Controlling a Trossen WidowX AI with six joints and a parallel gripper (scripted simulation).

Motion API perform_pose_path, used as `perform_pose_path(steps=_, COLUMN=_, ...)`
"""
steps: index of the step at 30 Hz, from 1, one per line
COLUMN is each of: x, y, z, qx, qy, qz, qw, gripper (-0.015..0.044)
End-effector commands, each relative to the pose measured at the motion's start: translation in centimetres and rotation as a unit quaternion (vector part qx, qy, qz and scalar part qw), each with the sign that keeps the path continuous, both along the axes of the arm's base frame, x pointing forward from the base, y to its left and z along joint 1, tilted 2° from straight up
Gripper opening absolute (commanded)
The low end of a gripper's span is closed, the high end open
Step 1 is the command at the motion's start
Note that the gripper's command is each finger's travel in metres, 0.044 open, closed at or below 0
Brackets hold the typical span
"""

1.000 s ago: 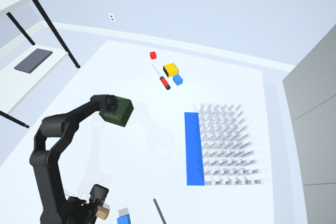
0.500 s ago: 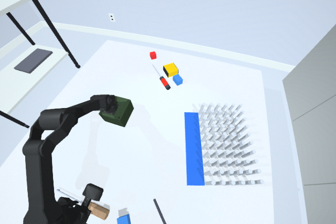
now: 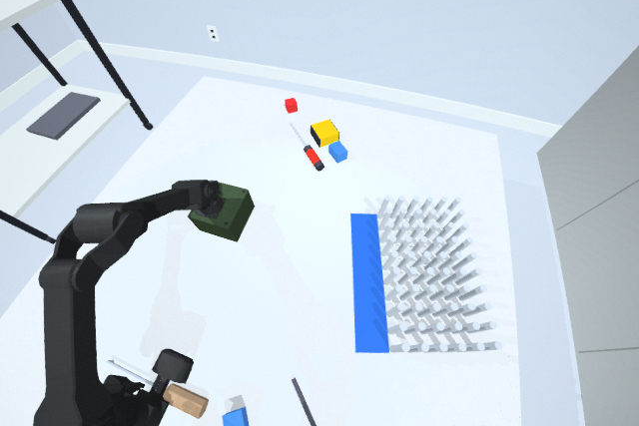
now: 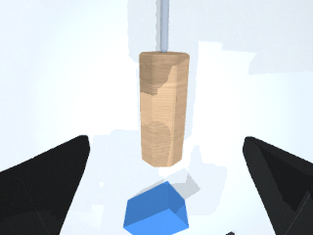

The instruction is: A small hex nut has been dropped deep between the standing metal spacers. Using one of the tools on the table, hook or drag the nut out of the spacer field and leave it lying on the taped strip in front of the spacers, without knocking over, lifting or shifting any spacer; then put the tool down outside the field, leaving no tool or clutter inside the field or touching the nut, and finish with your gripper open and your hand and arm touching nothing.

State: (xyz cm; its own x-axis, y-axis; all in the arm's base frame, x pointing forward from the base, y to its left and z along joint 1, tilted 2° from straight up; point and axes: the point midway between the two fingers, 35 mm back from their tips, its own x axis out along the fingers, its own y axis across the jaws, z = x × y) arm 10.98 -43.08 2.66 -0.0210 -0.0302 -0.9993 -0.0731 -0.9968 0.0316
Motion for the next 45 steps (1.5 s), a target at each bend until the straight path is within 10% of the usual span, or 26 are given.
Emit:
perform_pose_path(steps=1, x=0.01, y=0.02, z=0.09, qx=0.000, qy=0.000, qz=-0.002, qw=1.000, gripper=0.0440)
perform_pose_path(steps=8, x=0.02, y=0.03, z=0.09, qx=0.000, qy=0.001, qz=0.007, qw=1.000, gripper=0.0440)
perform_pose_path(steps=16, x=0.26, y=0.16, z=0.12, qx=-0.003, qy=0.059, qz=0.376, qw=0.925, gripper=0.0440)
perform_pose_path(steps=27, x=0.64, y=0.40, z=0.39, qx=0.051, qy=0.139, qz=0.801, qw=0.580, gripper=0.0440)
perform_pose_path(steps=45, x=1.01, y=0.68, z=0.91, qx=0.153, qy=0.163, qz=0.971, qw=0.083, gripper=0.0440)
